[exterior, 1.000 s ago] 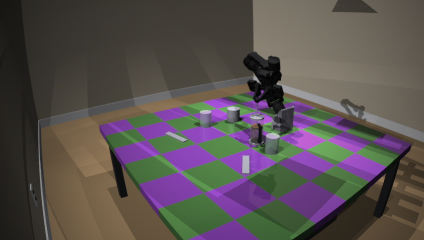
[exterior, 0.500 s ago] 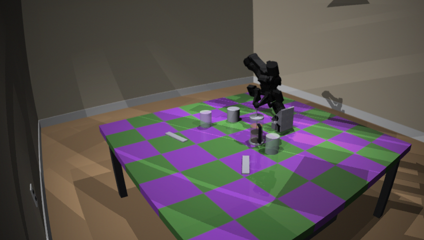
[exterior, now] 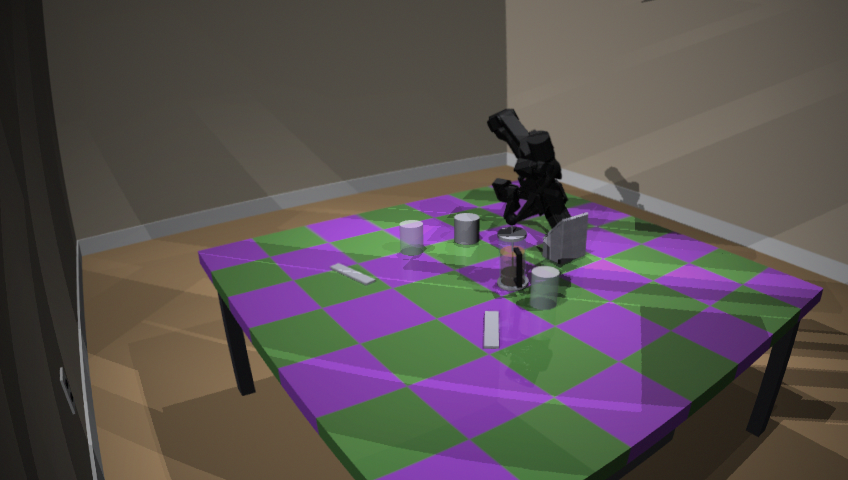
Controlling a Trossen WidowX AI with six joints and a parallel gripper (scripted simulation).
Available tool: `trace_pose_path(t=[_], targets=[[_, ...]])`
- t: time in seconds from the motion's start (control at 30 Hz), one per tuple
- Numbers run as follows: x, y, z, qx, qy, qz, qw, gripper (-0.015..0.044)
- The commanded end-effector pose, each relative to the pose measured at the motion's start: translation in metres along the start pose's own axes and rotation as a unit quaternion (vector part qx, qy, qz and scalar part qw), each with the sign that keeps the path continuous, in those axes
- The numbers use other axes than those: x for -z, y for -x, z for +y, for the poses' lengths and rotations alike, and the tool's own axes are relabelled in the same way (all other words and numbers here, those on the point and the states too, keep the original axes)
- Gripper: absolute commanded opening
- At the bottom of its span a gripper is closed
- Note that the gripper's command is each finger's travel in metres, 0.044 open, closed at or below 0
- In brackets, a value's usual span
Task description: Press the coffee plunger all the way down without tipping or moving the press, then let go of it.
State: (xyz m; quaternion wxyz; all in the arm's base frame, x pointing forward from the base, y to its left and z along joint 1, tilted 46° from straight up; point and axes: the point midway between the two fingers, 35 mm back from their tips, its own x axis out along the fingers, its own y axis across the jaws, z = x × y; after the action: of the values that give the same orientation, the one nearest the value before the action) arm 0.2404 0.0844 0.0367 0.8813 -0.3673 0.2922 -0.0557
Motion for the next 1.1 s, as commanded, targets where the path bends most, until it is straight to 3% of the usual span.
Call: trace_pose_path(t=[0.0,1.0,1.07], targets=[[0.0088,-0.0043,-0.0002,0.0,0.012,0.011,1.0,0.0118],[0.0027,-0.0049,0.001,0.0,0.005,0.003,1.0,0.0118],[0.0027,-0.0049,0.001,0.0,0.005,0.003,1.0,0.017]])
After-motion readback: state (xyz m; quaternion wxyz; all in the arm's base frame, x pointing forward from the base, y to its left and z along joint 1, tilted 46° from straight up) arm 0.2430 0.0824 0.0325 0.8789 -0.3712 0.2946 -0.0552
